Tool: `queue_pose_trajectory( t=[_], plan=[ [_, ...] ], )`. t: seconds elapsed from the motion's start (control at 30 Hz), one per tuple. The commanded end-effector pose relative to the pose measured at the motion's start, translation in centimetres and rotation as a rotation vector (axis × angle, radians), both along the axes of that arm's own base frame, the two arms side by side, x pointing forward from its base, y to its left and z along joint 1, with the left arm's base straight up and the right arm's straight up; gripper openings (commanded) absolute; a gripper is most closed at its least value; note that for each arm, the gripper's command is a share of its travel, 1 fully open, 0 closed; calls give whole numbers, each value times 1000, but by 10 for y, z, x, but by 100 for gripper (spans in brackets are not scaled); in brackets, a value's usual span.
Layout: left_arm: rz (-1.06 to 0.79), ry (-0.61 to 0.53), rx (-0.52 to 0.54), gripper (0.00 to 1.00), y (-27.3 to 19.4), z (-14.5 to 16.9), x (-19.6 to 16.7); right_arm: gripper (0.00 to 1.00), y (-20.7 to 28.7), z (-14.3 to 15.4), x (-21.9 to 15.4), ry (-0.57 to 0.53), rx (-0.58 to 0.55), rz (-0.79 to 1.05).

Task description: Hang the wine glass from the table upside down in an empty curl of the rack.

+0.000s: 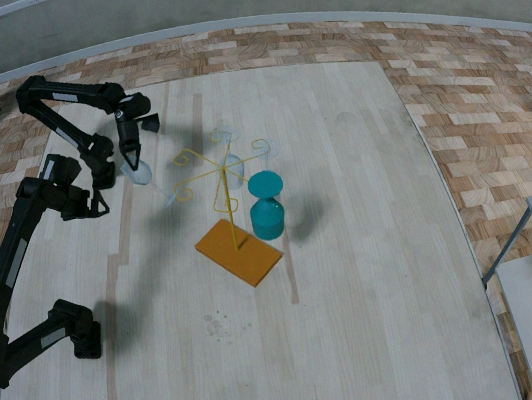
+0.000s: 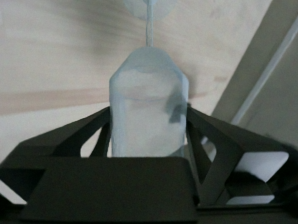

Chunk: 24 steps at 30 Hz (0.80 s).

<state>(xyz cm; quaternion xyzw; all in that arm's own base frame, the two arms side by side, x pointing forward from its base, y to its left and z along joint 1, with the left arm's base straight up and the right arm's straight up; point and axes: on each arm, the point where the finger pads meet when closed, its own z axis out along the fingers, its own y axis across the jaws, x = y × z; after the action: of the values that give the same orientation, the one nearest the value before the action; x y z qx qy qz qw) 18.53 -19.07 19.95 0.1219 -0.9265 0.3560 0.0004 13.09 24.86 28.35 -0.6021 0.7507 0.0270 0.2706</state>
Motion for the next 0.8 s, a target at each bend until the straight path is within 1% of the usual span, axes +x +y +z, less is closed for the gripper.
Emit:
queue_pose_trajectory(
  t=[0.0,0.13,0.2,0.37,0.7,0.77],
  plan=[
    [-238,-243,-34,62,-12,15,7,100,-2,9,0,-71,24,145],
    [-333,-342,-35,62,-15,15,8,100,-3,12,-2,-106,36,215],
    [-333,-342,-35,62,-15,15,8,100,-3,12,-2,-106,36,215],
    [-497,-482,-36,62,-23,12,7,100,-4,16,-5,-158,58,303],
    [-736,-730,-41,62,-33,15,9,100,-7,27,-12,-280,120,464],
    [-736,-730,-41,62,-33,15,9,100,-7,27,-12,-280,120,464]
  ],
)
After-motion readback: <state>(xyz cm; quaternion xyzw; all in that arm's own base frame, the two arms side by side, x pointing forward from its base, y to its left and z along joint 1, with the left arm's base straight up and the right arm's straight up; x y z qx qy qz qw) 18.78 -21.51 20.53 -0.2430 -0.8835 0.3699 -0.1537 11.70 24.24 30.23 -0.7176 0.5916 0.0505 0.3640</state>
